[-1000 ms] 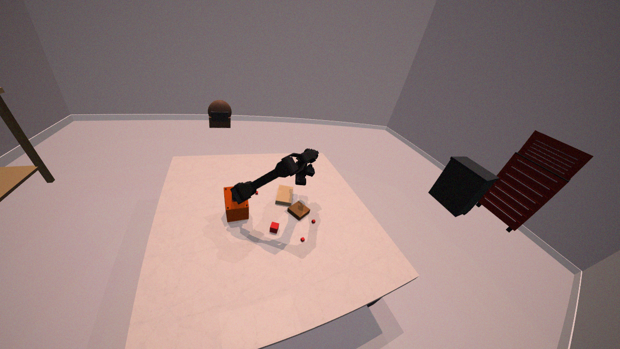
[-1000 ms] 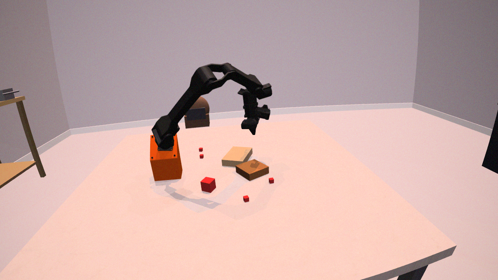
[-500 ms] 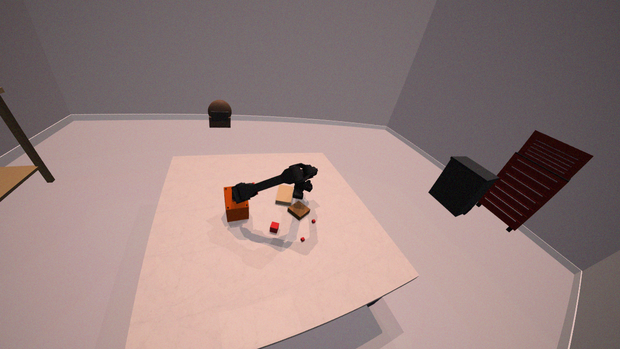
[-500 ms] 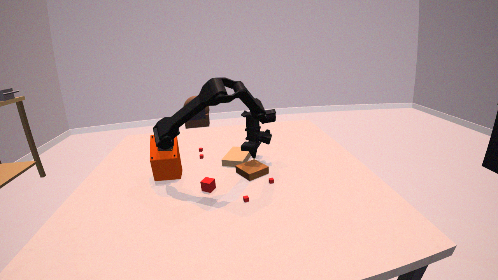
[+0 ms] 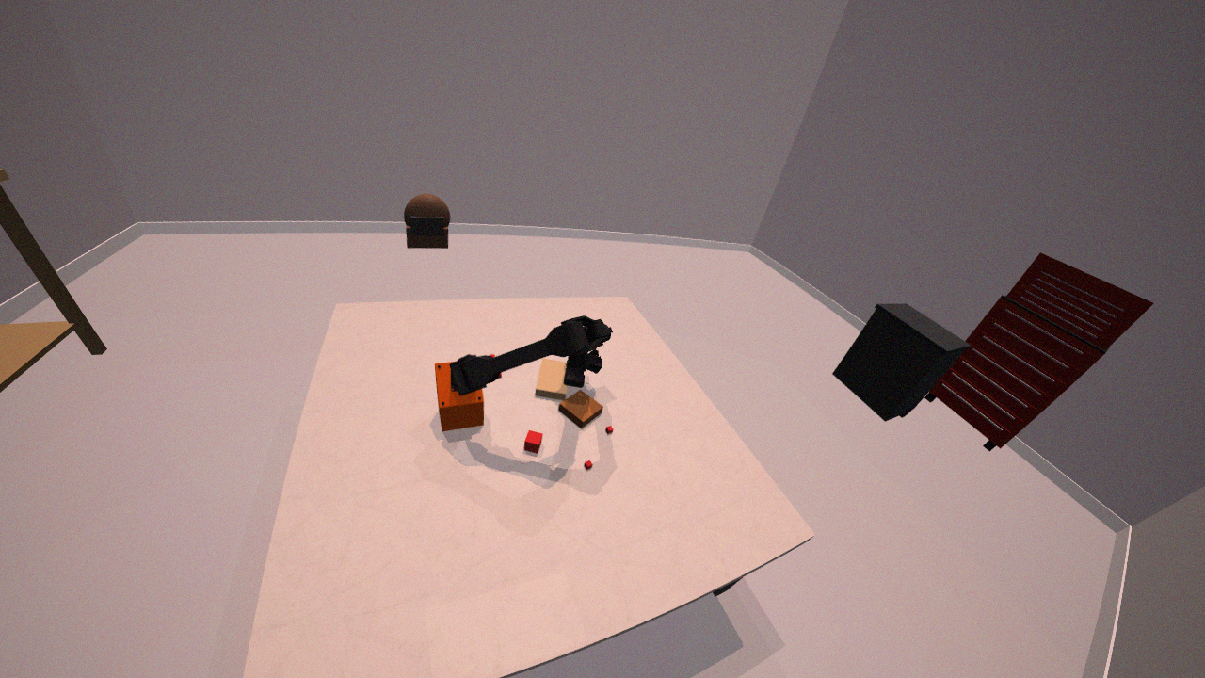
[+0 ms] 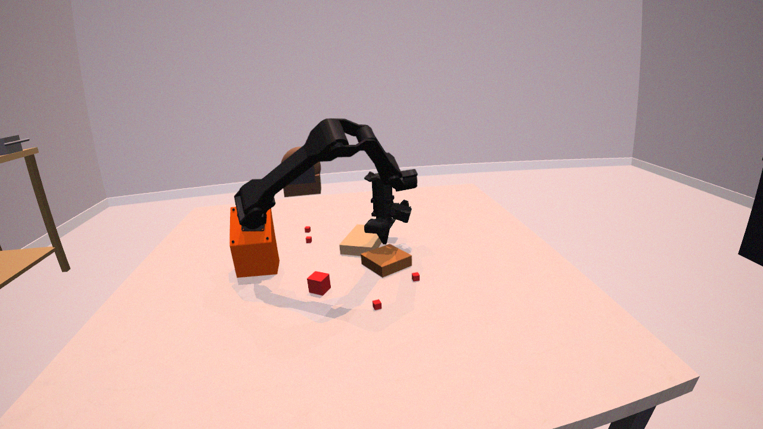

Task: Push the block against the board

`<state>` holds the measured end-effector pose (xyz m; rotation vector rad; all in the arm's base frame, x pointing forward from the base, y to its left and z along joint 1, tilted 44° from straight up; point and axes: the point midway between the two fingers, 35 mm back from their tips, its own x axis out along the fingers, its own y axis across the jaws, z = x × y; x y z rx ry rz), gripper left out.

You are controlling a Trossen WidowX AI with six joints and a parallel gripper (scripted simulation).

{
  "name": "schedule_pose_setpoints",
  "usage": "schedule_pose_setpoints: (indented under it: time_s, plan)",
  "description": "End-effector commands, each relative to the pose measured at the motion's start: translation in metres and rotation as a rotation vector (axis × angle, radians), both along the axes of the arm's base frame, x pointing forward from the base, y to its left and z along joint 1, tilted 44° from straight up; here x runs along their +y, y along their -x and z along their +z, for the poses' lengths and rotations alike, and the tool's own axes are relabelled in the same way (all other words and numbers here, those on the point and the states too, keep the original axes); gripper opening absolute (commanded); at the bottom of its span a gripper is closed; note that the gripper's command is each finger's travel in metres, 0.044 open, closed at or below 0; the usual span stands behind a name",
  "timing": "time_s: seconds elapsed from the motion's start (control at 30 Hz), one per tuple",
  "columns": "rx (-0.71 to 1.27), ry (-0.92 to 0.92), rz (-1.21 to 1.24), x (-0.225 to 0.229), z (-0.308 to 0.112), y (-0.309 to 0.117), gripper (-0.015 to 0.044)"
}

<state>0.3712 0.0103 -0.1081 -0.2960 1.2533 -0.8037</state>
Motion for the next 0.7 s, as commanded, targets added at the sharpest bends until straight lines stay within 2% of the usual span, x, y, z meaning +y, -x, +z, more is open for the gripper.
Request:
schedule_pose_setpoints:
  time_s: [0.0, 0.67]
  plan:
    - [-0.002, 0.001, -0.002, 0.001, -0.002, 0.006, 0.0000]
    - [0.000, 0.000, -0.002, 0.008, -0.013, 0.037, 0.0000]
